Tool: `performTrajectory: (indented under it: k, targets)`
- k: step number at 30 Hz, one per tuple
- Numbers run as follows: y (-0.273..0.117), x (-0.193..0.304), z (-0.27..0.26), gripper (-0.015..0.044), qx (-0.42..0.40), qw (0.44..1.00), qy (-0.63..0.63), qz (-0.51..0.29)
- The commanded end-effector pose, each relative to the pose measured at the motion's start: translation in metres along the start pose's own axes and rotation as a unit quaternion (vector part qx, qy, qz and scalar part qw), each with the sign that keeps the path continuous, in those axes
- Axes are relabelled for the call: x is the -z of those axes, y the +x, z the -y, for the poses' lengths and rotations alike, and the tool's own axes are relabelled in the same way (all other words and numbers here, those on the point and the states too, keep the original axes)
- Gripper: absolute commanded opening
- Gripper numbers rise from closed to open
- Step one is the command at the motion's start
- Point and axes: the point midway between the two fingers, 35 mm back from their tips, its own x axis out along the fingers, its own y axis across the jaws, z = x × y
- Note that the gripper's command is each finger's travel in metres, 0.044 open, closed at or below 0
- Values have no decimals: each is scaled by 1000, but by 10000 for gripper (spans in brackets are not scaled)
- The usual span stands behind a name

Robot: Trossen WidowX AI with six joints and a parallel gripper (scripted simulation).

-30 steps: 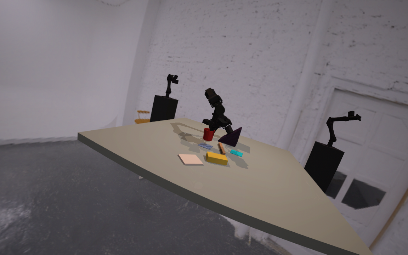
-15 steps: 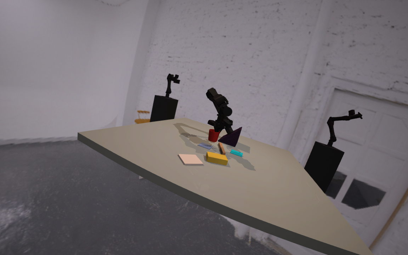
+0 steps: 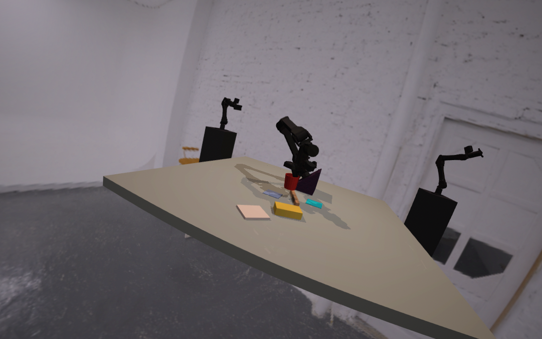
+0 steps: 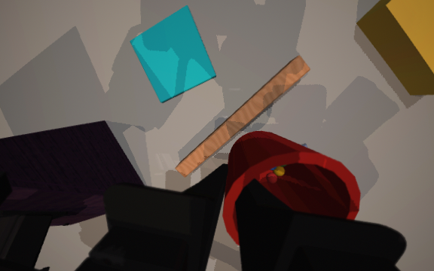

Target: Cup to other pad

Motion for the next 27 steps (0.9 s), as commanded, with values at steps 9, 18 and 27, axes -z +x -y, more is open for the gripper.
performTrajectory:
  k: [9, 18, 27]
  targets:
    - [0, -22, -26, 0, -3, 1000, 0, 0]
    - [-1, -38, -44, 0, -3, 1000, 0, 0]
    - [-2, -53, -63, 0, -3, 1000, 0, 0]
